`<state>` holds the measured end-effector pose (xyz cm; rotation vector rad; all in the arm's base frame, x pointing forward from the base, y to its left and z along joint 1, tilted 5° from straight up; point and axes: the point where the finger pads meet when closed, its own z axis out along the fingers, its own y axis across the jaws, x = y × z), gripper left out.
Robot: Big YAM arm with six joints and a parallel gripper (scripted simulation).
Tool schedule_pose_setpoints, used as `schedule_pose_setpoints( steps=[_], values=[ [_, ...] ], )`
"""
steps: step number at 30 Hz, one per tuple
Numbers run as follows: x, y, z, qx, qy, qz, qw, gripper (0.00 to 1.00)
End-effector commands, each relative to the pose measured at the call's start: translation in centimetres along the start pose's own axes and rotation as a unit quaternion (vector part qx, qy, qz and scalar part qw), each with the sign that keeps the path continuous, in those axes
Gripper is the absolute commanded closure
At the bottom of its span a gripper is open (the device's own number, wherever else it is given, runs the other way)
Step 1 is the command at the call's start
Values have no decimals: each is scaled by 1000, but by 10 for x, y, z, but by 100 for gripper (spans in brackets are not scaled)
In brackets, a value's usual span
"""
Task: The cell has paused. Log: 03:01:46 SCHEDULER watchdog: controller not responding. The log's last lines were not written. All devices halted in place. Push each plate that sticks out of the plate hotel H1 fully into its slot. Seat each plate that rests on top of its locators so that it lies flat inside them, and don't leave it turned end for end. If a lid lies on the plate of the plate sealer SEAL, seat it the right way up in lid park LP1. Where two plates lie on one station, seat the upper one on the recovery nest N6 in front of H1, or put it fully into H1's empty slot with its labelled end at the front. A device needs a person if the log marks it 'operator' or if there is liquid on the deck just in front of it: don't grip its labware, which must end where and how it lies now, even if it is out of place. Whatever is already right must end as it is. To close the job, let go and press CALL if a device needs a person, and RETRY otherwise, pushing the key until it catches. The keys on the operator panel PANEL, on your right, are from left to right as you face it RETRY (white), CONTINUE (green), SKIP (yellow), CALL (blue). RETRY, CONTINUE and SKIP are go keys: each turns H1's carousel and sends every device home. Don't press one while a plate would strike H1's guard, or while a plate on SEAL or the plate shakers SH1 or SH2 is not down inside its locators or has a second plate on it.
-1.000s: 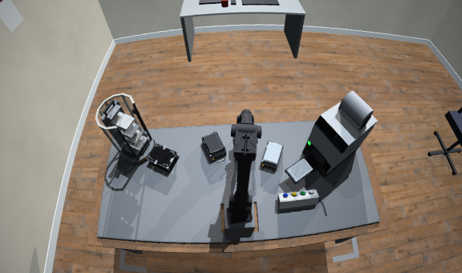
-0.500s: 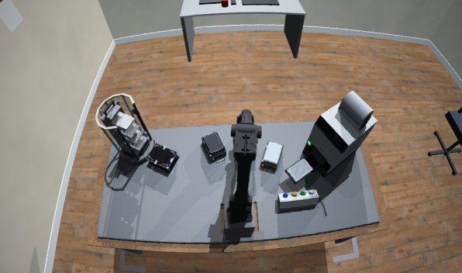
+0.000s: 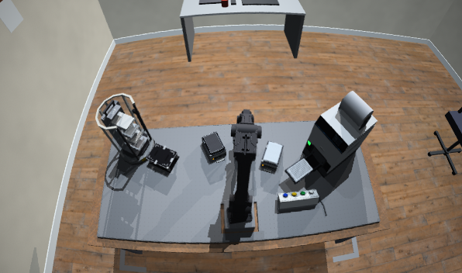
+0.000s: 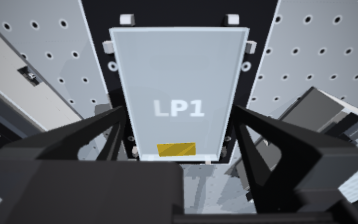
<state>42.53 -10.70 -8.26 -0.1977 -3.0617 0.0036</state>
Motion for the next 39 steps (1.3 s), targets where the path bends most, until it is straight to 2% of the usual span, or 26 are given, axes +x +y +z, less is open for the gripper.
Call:
schedule_pose_setpoints(
  steps=[1, 2, 3, 5, 11, 13, 14, 16, 17, 19, 23, 24, 27, 32, 33, 35, 39],
  values=[
    [0, -8, 9, 0, 2, 2, 1000, 0],
    [0, -8, 1, 0, 4, 2, 1000, 0],
    [-10, -10, -18, 2, -15, 2, 1000, 0],
    [-21, -11, -30, 4, -26, 3, 1000, 0],
    [-22, -11, -48, 4, -28, 4, 1000, 0],
    [-22, -11, -48, 4, -28, 4, 1000, 0],
    [-17, -10, -34, 1, -9, 4, 1000, 0],
    [-20, -11, -55, 3, -26, 4, 1000, 0],
    [-15, -10, -55, 3, -21, 4, 1000, 0],
    [-22, -11, -65, 4, -28, 5, 1000, 0],
    [-22, -11, -72, 4, -29, 5, 1000, 0],
    [-18, -11, -59, 2, -14, 5, 1000, 0],
    [-1, -8, -44, -1, 7, 5, 1000, 0],
    [-1, -8, -44, -1, 7, 5, 1000, 0],
    [-21, 1, -57, 2, -9, 3, 1000, 0],
    [-25, 1, -81, 3, -29, 3, 1000, 0],
    [-25, 1, -92, 3, -30, 3, 1000, 0]
  ],
)
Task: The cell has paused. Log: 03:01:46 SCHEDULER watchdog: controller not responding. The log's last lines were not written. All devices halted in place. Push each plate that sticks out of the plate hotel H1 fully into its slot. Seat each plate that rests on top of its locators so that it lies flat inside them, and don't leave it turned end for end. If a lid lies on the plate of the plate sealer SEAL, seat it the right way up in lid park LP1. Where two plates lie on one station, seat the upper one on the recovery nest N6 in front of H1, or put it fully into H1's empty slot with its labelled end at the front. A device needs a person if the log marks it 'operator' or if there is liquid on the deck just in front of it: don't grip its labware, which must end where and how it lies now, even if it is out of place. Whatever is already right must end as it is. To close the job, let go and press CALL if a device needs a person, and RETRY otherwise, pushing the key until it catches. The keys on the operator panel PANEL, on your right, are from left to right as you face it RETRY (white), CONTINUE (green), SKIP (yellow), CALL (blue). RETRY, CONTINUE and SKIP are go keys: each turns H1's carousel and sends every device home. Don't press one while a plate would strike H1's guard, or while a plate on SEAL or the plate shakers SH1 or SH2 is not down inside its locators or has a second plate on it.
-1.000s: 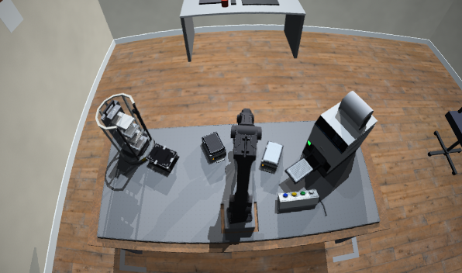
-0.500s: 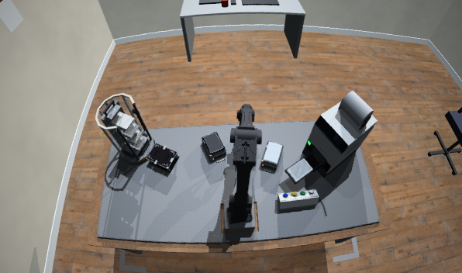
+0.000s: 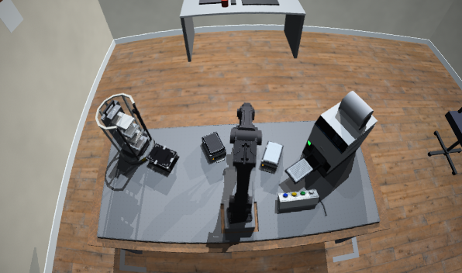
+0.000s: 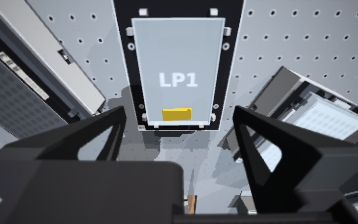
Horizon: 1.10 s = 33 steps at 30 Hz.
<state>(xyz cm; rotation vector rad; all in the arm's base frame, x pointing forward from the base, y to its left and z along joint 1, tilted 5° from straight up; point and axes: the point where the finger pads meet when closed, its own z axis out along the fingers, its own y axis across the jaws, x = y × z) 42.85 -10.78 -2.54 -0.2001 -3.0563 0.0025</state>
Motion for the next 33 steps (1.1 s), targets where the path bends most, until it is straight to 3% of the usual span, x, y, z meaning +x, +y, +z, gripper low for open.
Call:
schedule_pose_setpoints(
  steps=[1, 8, 9, 11, 12, 22, 25, 26, 29, 33],
  values=[
    [-26, 3, -37, 4, -32, 2, 999, 0],
    [-25, 3, -52, 4, -33, 1, 999, 0],
    [-22, 4, -37, 2, -14, 1, 1000, 0],
    [-22, 4, -47, 2, -18, 1, 1000, 0],
    [-25, 3, -63, 4, -33, 1, 999, 0],
    [-24, 4, -91, 4, -34, 1, 999, 0],
    [-23, 4, -89, 3, -30, 1, 1000, 0],
    [-22, 4, -79, 2, -15, 1, 1000, 0],
    [-23, 4, -105, 4, -35, 1, 999, 0],
    [-22, 4, -116, 4, -35, 1, 999, 0]
  ],
)
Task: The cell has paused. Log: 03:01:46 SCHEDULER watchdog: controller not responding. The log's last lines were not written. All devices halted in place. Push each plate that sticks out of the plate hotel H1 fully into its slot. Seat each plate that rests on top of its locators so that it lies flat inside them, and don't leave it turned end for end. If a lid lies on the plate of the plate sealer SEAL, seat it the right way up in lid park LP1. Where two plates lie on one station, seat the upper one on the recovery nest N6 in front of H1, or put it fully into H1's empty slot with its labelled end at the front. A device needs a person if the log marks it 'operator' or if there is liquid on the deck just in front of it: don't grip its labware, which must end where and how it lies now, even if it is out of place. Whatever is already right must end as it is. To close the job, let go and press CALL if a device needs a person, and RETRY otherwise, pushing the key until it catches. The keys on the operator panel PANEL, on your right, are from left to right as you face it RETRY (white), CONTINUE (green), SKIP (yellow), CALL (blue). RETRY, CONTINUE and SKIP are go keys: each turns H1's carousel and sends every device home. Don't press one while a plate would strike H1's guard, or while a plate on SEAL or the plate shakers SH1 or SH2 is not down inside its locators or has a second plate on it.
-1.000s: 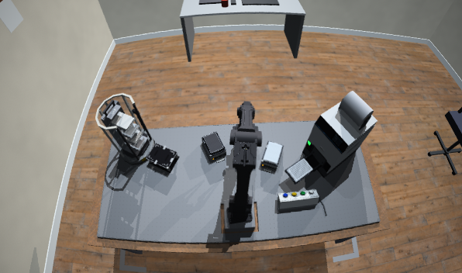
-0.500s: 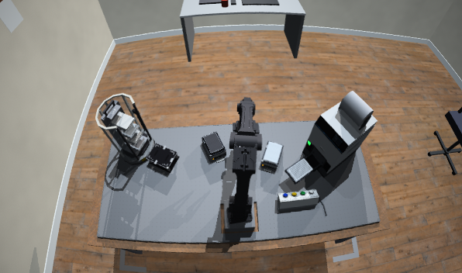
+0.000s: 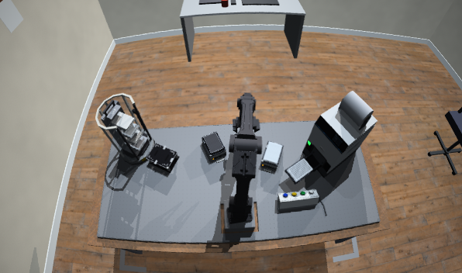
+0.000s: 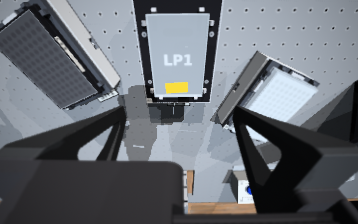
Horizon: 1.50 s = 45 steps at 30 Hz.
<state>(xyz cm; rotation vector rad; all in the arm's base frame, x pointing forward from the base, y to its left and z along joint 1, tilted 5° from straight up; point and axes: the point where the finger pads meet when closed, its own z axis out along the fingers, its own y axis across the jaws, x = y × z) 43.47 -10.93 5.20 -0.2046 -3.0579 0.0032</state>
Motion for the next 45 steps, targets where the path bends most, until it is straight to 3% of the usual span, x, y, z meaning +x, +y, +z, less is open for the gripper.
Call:
schedule_pose_setpoints(
  steps=[1, 10, 12, 20, 24, 26, 27, 30, 45],
  values=[
    [-22, 5, -41, 4, -34, 0, 999, 0],
    [-21, 5, -53, 3, -27, -1, 1000, 0],
    [-21, 5, -66, 4, -35, 0, 999, 0],
    [-20, 5, -81, 3, -27, -1, 1000, 0],
    [-19, 5, -99, 4, -35, 0, 999, 0],
    [-19, 5, -99, 4, -35, 0, 999, 0],
    [-20, 5, -84, 2, -16, -1, 1000, 0],
    [-10, 6, -73, 1, -1, -1, 1000, 0],
    [-9, 7, -72, 1, -1, -1, 1000, 0]
  ],
)
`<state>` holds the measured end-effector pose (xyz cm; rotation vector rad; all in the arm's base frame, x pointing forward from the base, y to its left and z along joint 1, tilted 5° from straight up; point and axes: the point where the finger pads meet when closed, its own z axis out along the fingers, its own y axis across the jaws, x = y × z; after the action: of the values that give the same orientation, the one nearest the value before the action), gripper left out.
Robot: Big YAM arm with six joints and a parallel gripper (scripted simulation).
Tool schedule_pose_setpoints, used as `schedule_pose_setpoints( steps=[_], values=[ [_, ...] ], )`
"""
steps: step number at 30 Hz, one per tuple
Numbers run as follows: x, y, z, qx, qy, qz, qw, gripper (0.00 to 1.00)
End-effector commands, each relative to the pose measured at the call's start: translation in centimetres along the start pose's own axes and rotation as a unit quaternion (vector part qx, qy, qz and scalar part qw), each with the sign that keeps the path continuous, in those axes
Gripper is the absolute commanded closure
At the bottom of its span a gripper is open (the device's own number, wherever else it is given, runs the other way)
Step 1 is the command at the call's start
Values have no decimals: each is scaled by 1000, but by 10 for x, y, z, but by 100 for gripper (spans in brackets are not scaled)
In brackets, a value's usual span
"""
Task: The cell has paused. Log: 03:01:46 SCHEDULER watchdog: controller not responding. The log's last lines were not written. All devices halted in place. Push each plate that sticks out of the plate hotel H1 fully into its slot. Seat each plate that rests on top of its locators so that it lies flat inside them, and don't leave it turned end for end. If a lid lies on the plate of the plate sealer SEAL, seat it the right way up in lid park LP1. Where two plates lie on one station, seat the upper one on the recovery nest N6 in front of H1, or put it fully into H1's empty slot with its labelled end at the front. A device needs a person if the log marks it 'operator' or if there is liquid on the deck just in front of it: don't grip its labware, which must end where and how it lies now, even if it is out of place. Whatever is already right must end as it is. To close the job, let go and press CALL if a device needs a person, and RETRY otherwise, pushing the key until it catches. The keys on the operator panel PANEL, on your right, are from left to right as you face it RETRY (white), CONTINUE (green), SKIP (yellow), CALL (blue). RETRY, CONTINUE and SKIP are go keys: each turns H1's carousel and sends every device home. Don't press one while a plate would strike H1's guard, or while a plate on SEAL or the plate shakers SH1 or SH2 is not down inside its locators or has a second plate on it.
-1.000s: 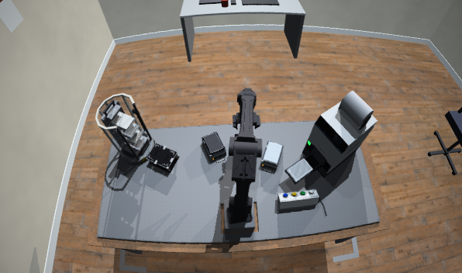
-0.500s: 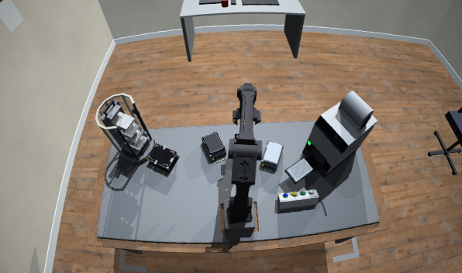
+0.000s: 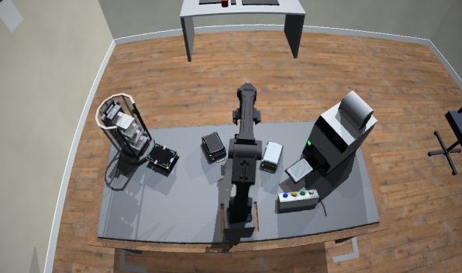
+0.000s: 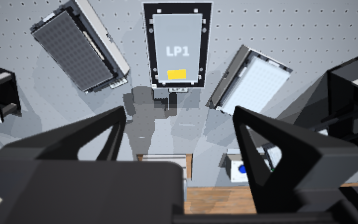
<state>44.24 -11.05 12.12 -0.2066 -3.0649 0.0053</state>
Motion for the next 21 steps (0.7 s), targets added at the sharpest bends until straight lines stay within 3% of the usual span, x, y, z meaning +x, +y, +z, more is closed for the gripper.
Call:
schedule_pose_setpoints(
  steps=[1, 16, 17, 21],
  values=[
    [-7, 7, -3, 0, 3, -2, 1000, 0],
    [-7, 7, -3, 0, 3, -2, 1000, 0],
    [3, -3, 3, -1, 11, 23, 1000, 0],
    [11, -18, -9, 1, -2, 93, 996, 0]
  ],
)
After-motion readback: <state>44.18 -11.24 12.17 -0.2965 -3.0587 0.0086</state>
